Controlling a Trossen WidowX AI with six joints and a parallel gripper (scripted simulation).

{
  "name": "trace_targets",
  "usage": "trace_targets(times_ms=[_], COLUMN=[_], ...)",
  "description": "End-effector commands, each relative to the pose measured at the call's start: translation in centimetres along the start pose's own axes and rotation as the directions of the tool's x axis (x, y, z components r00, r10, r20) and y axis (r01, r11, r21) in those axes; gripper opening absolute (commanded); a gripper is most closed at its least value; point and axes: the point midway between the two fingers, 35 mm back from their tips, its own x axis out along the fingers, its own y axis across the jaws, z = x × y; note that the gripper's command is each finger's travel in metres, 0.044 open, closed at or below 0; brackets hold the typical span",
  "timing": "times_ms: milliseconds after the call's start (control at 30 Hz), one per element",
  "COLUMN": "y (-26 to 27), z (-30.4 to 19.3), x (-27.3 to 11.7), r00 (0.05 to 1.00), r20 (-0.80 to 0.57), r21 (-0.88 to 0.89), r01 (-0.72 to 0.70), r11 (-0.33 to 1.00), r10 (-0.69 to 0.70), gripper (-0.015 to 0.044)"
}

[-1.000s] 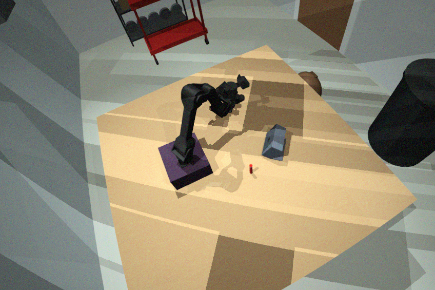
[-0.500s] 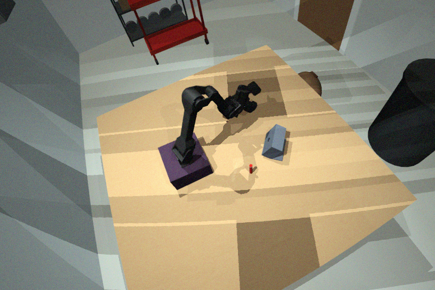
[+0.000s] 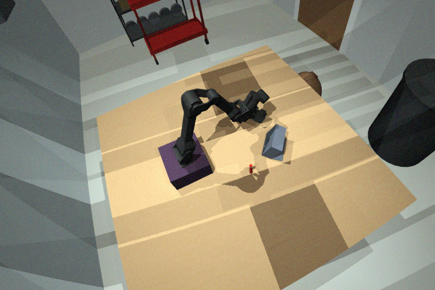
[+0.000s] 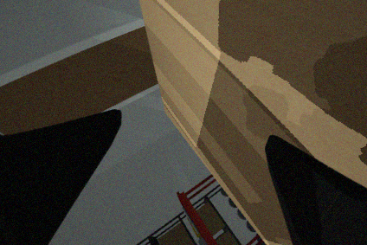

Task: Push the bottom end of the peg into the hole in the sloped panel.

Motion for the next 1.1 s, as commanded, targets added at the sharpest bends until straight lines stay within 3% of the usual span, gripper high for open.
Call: trace_targets(times_ms=[0,533,1067], y=[0.2,-1.4,-3.9], z=[2.4,9.5,14.5], x=[-1.0,-5.6,-11.9], r00=[0.996,0.932,0.804], r20=[0.079,0.301,0.439], r21=[-0.067,-0.238,-0.332], r01=[0.036,0.277,0.559], r11=[0.997,0.931,0.760], r10=[-0.031,-0.200,-0.400], gripper=[0.0440,0.0440,0.0440])
